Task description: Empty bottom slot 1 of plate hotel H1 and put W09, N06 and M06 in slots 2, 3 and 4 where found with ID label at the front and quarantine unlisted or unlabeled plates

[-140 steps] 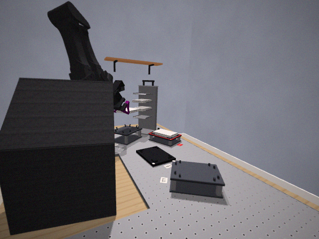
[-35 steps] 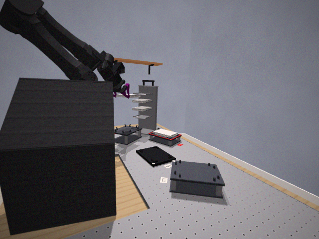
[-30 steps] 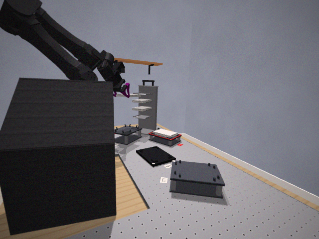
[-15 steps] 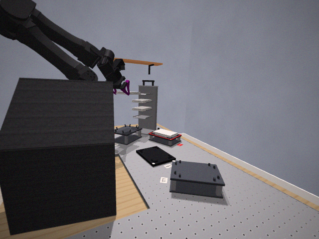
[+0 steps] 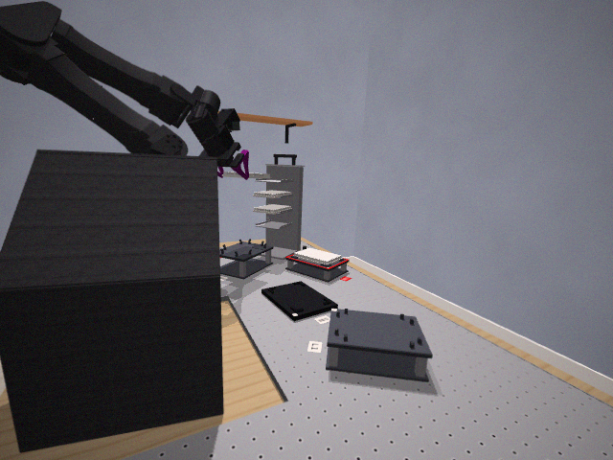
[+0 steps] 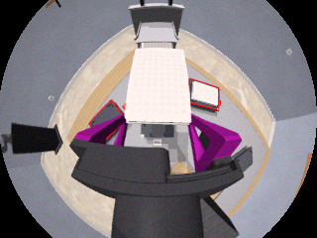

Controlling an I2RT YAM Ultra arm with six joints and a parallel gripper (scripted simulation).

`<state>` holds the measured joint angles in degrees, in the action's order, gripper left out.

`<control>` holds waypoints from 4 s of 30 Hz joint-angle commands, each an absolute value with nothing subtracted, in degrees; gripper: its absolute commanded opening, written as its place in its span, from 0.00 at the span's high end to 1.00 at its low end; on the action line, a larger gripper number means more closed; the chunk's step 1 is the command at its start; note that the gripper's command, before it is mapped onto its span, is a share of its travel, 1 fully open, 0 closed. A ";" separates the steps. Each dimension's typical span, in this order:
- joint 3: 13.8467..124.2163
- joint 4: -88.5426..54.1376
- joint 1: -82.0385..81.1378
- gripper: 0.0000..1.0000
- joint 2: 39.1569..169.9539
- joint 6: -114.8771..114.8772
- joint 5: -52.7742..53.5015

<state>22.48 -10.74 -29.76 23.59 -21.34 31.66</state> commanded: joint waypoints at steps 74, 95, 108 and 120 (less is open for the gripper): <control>30.16 -3.12 -32.27 0.15 36.10 -22.08 29.12; 33.28 -0.78 -33.01 0.15 41.46 -22.24 28.20; 35.04 0.26 -33.33 0.15 44.20 -22.33 27.75; 35.04 0.43 -33.67 0.15 44.24 -22.34 27.64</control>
<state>32.88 -1.28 -33.21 43.66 -22.00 28.56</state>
